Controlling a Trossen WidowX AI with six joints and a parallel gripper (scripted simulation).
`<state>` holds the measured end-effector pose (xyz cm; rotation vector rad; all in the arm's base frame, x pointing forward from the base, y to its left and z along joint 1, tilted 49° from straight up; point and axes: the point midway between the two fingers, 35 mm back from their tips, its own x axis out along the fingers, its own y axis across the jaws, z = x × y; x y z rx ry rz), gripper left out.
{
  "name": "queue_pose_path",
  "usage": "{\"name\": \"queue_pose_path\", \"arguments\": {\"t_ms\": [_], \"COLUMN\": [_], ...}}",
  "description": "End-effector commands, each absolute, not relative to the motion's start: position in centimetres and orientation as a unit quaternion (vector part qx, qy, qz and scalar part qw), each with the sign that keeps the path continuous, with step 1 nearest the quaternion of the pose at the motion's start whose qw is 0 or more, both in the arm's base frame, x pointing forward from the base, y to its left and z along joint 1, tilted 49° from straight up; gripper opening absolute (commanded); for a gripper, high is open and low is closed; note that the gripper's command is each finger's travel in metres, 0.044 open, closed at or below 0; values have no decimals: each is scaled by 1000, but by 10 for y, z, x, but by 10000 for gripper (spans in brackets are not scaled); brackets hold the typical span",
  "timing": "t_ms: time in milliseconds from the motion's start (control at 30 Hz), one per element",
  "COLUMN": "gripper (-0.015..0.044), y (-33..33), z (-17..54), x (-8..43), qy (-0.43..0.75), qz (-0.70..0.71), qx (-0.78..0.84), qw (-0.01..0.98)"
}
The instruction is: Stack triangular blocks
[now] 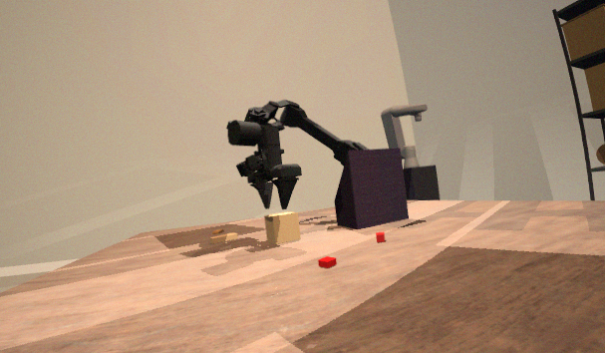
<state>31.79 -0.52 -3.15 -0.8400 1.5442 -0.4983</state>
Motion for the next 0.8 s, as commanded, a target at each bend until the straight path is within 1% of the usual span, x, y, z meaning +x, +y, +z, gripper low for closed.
{"name": "queue_pose_path", "arguments": {"t_ms": [0, 767], "gripper": [440, 440], "y": [43, 42], "z": [12, 10], "x": [315, 317], "qy": [666, 660], "qz": [-216, -212], "qx": [-361, -366], "qw": [616, 620]}}
